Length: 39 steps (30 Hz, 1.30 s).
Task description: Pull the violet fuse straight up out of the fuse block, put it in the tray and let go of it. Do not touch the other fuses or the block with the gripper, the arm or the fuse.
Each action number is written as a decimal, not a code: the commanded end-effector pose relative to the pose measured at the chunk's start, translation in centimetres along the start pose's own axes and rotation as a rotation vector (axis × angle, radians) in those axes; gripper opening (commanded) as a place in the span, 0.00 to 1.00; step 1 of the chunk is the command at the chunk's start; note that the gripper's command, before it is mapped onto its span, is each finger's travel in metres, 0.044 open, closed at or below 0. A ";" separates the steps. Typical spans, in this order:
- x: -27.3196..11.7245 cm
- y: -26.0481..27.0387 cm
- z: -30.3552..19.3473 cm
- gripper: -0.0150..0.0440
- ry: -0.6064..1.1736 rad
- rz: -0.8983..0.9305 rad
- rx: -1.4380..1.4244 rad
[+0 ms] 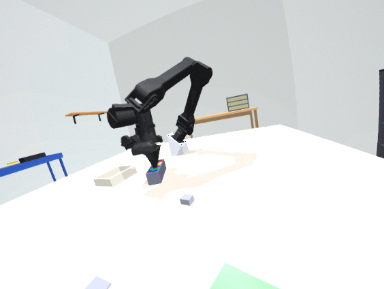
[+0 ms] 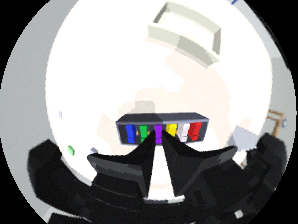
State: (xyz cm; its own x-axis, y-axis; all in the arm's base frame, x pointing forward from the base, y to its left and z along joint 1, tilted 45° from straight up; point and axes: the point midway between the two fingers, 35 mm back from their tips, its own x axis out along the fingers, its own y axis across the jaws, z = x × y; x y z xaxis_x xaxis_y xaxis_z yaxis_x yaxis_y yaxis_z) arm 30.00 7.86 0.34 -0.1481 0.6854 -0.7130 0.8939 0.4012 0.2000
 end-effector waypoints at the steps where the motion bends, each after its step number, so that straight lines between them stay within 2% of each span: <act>1: 0.0 0.0 0.0 0.25 0.000 0.000 -0.001; 39: -1.8 0.1 0.1 0.25 0.000 0.002 0.001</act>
State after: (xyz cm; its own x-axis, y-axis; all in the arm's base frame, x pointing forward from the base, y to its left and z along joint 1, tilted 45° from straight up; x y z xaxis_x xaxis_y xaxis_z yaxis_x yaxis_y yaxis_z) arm 30.31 6.75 1.55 -0.1463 0.6901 -0.7087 0.8965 0.3954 0.1999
